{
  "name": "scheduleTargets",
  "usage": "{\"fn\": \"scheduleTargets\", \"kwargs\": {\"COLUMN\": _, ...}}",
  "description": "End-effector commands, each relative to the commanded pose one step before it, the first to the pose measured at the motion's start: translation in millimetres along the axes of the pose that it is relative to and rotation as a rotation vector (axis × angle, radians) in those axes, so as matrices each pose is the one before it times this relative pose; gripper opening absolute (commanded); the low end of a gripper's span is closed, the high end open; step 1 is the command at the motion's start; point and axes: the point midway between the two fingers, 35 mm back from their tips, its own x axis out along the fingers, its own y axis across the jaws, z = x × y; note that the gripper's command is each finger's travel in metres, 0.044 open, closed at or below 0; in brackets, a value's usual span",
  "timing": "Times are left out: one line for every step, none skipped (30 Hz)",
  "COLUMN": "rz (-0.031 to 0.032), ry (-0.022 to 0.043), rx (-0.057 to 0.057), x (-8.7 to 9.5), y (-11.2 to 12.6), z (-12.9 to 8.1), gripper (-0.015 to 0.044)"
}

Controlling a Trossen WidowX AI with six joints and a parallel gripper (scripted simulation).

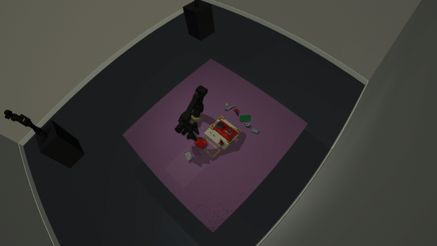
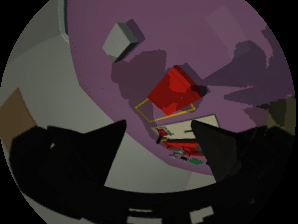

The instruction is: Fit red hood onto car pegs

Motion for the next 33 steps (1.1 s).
{"fn": "scheduleTargets", "kwargs": {"rz": -0.17200, "ry": -0.06323, "rx": -0.5790, "x": 10.60, "y": 5.72, "z": 0.89, "gripper": 0.0440}}
{"fn": "scheduleTargets", "kwargs": {"rz": -0.02484, "ry": -0.00150, "rx": -0.0850, "x": 1.11, "y": 0.97, "z": 0.00, "gripper": 0.0440}}
{"fn": "scheduleTargets", "kwargs": {"rz": -0.02487, "ry": 0.00039, "rx": -0.0852, "x": 1.05, "y": 1.01, "z": 0.03, "gripper": 0.0440}}
{"fn": "scheduleTargets", "kwargs": {"rz": -0.02364, "ry": 0.00210, "rx": -0.0814, "x": 0.95, "y": 0.98, "z": 0.11, "gripper": 0.0440}}
{"fn": "scheduleTargets", "kwargs": {"rz": -0.02342, "ry": 0.00380, "rx": -0.0816, "x": 0.89, "y": 1.00, "z": 0.15, "gripper": 0.0440}}
{"fn": "scheduleTargets", "kwargs": {"rz": -0.02308, "ry": 0.00547, "rx": -0.0817, "x": 0.84, "y": 1.03, "z": 0.19, "gripper": 0.0440}}
{"fn": "scheduleTargets", "kwargs": {"rz": -0.02262, "ry": 0.00712, "rx": -0.0818, "x": 0.79, "y": 1.05, "z": 0.25, "gripper": 0.0440}}
{"fn": "scheduleTargets", "kwargs": {"rz": -0.02204, "ry": 0.00872, "rx": -0.0820, "x": 0.73, "y": 1.06, "z": 0.30, "gripper": 0.0440}}
{"fn": "scheduleTargets", "kwargs": {"rz": -0.02135, "ry": 0.01028, "rx": -0.0821, "x": 0.67, "y": 1.08, "z": 0.36, "gripper": 0.0440}}
{"fn": "scheduleTargets", "kwargs": {"rz": -0.02055, "ry": 0.01178, "rx": -0.0822, "x": 0.62, "y": 1.08, "z": 0.43, "gripper": 0.0440}}
{"fn": "scheduleTargets", "kwargs": {"rz": -0.01964, "ry": 0.01322, "rx": -0.0824, "x": 0.56, "y": 1.09, "z": 0.49, "gripper": 0.0440}}
{"fn": "scheduleTargets", "kwargs": {"rz": -0.01864, "ry": 0.01459, "rx": -0.0825, "x": 0.50, "y": 1.09, "z": 0.57, "gripper": 0.0440}}
{"fn": "scheduleTargets", "kwargs": {"rz": -0.01754, "ry": 0.01588, "rx": -0.0826, "x": 0.44, "y": 1.08, "z": 0.64, "gripper": 0.0440}}
{"fn": "scheduleTargets", "kwargs": {"rz": -0.01635, "ry": 0.01699, "rx": -0.0773, "x": 0.38, "y": 1.06, "z": 0.71, "gripper": 0.0440}}
{"fn": "scheduleTargets", "kwargs": {"rz": -0.01434, "ry": 0.01674, "rx": -0.0601, "x": 0.29, "y": 0.98, "z": 0.73, "gripper": 0.0440}}
{"fn": "scheduleTargets", "kwargs": {"rz": -0.01024, "ry": 0.01323, "rx": -0.0587, "x": 0.19, "y": 0.73, "z": 0.59, "gripper": 0.0440}}
{"fn": "scheduleTargets", "kwargs": {"rz": -0.00955, "ry": 0.01372, "rx": -0.0588, "x": 0.15, "y": 0.71, "z": 0.63, "gripper": 0.0440}}
{"fn": "scheduleTargets", "kwargs": {"rz": -0.00885, "ry": 0.01419, "rx": -0.0588, "x": 0.12, "y": 0.70, "z": 0.67, "gripper": 0.0440}}
{"fn": "scheduleTargets", "kwargs": {"rz": -0.00811, "ry": 0.01461, "rx": -0.0589, "x": 0.09, "y": 0.68, "z": 0.71, "gripper": 0.0440}}
{"fn": "scheduleTargets", "kwargs": {"rz": -0.00736, "ry": 0.01499, "rx": -0.0590, "x": 0.06, "y": 0.65, "z": 0.74, "gripper": 0.0440}}
{"fn": "scheduleTargets", "kwargs": {"rz": -0.00660, "ry": 0.01534, "rx": -0.0590, "x": 0.02, "y": 0.63, "z": 0.78, "gripper": 0.0440}}
{"fn": "scheduleTargets", "kwargs": {"rz": -0.00582, "ry": 0.01564, "rx": -0.0591, "x": -0.01, "y": 0.60, "z": 0.82, "gripper": 0.0440}}
{"fn": "scheduleTargets", "kwargs": {"rz": -0.00503, "ry": 0.01593, "rx": -0.0592, "x": -0.04, "y": 0.57, "z": 0.85, "gripper": 0.0440}}
{"fn": "scheduleTargets", "kwargs": {"rz": -0.00511, "ry": 0.01949, "rx": -0.0602, "x": -0.09, "y": 0.65, "z": 1.07, "gripper": 0.0440}}
{"fn": "scheduleTargets", "kwargs": {"rz": -0.00303, "ry": 0.01455, "rx": -0.0587, "x": -0.10, "y": 0.45, "z": 0.82, "gripper": 0.0440}}
{"fn": "scheduleTargets", "kwargs": {"rz": -0.00194, "ry": 0.01246, "rx": -0.0580, "x": -0.11, "y": 0.35, "z": 0.72, "gripper": 0.0440}}
{"fn": "scheduleTargets", "kwargs": {"rz": -0.00115, "ry": 0.01068, "rx": -0.0498, "x": -0.11, "y": 0.27, "z": 0.63, "gripper": 0.0440}}
{"fn": "scheduleTargets", "kwargs": {"rz": -0.00049, "ry": 0.00663, "rx": -0.0259, "x": -0.08, "y": 0.15, "z": 0.40, "gripper": 0.0440}}
{"fn": "scheduleTargets", "kwargs": {"rz": -0.00011, "ry": 0.00182, "rx": -0.0071, "x": -0.02, "y": 0.04, "z": 0.11, "gripper": 0.0440}}
{"fn": "scheduleTargets", "kwargs": {"rz": 0.00000, "ry": 0.00000, "rx": 0.0000, "x": 0.00, "y": 0.00, "z": 0.00, "gripper": 0.0440}}
{"fn": "scheduleTargets", "kwargs": {"rz": 0.00000, "ry": 0.00000, "rx": 0.0000, "x": 0.00, "y": 0.00, "z": 0.00, "gripper": 0.0440}}
{"fn": "scheduleTargets", "kwargs": {"rz": 0.00000, "ry": 0.00000, "rx": 0.0000, "x": 0.00, "y": 0.00, "z": 0.00, "gripper": 0.0440}}
{"fn": "scheduleTargets", "kwargs": {"rz": 0.00000, "ry": 0.00000, "rx": 0.0000, "x": 0.00, "y": 0.00, "z": 0.00, "gripper": 0.0440}}
